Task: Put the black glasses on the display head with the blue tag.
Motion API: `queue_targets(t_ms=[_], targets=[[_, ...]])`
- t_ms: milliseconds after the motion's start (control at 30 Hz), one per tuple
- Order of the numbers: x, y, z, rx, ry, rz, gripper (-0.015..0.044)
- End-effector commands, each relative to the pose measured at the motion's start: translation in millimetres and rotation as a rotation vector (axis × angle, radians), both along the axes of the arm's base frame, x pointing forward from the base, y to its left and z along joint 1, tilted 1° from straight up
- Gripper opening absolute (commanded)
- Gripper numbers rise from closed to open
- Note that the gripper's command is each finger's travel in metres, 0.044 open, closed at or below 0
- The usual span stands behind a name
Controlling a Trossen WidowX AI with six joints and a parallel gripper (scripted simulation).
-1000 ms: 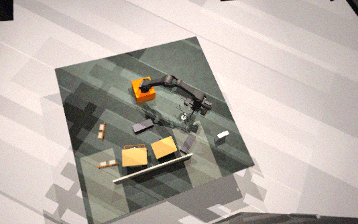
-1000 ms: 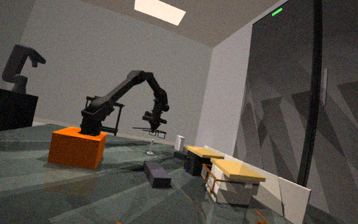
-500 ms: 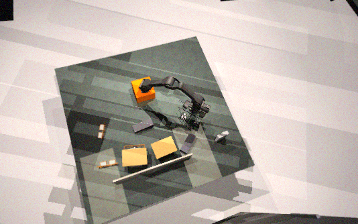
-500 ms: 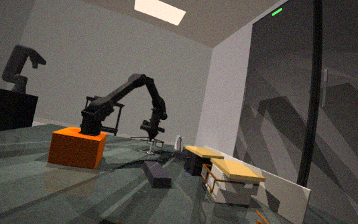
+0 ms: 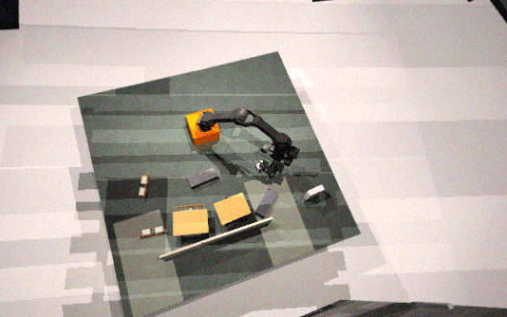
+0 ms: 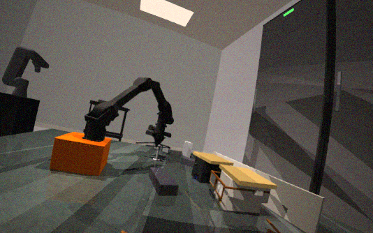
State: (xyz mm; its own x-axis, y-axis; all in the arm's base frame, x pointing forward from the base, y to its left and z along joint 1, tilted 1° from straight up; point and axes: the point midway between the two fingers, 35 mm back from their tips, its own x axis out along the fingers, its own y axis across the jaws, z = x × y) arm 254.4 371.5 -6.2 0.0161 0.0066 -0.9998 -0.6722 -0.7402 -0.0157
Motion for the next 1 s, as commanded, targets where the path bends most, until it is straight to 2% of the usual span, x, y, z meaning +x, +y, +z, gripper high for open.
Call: queue_targets(t_ms=[0,967], targets=[[-0.2,3.2,1.6,0.005,0.000,-0.004,0.0000],[-4.8,17.4,1.9,0.006,0.000,-0.004,0.0000]])
